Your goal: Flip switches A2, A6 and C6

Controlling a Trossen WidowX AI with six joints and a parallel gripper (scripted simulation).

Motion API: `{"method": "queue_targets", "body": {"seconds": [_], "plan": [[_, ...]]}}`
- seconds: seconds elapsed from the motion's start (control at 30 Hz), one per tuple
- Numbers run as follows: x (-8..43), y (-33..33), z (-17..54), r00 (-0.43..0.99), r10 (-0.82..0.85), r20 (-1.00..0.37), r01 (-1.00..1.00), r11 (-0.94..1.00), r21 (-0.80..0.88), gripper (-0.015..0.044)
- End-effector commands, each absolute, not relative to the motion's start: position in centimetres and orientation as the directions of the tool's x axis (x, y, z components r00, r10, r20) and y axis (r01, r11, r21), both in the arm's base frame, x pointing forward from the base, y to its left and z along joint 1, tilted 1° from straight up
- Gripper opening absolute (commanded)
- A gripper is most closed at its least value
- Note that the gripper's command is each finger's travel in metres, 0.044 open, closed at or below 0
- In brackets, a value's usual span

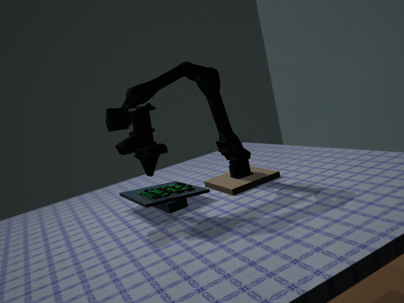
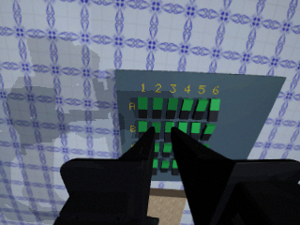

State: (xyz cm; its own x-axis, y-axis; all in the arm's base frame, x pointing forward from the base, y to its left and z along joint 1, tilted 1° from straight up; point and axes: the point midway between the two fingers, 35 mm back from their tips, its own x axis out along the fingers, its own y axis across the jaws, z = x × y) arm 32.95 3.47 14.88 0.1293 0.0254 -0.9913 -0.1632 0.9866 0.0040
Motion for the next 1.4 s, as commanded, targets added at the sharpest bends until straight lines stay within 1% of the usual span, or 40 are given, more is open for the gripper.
{"method": "queue_targets", "body": {"seconds": [0.0,0.17,0.9,1.37], "plan": [[33.4,3.7,15.1,0.154,0.032,-0.988,-0.150,0.989,0.009,0.0000],[34.0,3.8,11.6,0.129,0.029,-0.991,-0.150,0.989,0.009,0.0000],[34.4,3.9,9.3,0.129,0.029,-0.991,-0.150,0.989,0.009,0.0000],[34.4,3.9,9.3,0.129,0.029,-0.991,-0.150,0.989,0.009,0.0000]]}}
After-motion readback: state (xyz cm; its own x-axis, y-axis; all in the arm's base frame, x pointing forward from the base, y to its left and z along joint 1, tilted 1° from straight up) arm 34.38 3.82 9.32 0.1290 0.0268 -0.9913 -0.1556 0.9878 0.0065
